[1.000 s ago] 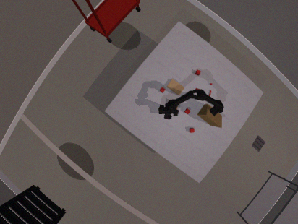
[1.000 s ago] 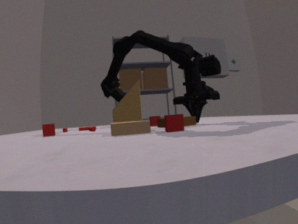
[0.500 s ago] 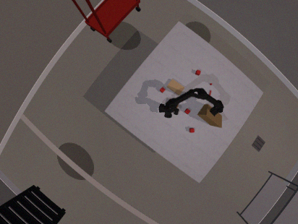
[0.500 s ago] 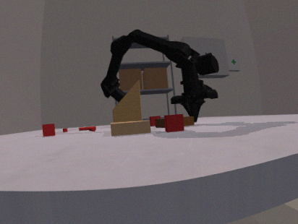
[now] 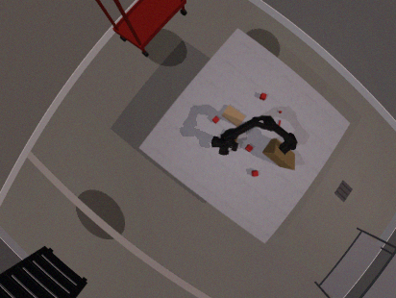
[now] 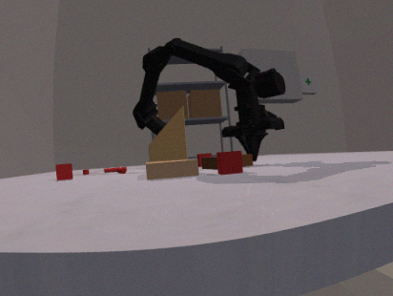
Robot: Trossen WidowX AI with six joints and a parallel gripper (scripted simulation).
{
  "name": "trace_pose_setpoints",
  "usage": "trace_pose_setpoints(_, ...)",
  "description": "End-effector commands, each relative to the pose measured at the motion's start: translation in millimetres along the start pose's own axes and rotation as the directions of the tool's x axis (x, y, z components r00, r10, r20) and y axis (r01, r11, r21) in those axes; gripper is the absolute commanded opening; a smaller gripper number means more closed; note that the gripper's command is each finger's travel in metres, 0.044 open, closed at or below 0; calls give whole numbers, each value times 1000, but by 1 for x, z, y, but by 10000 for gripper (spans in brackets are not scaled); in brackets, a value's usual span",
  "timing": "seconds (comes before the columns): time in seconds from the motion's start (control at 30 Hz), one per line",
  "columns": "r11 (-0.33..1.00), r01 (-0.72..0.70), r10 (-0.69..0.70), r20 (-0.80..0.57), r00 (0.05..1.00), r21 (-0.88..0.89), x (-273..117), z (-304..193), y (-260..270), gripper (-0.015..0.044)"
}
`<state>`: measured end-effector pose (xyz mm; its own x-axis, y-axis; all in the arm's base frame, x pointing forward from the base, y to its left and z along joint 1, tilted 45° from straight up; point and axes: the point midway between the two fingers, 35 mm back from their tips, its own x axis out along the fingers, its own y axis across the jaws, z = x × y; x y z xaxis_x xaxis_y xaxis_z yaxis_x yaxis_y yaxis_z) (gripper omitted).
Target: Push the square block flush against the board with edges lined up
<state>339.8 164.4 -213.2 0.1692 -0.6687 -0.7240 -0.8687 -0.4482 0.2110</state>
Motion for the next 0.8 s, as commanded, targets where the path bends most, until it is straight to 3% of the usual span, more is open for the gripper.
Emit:
trace_pose_setpoints(0.0,1000,-6,6,-7,1000,1,2,-8,2,0)
trace_pose_setpoints(0.77,1000,-7,7,-8,1000,0,2,-28,2,0)
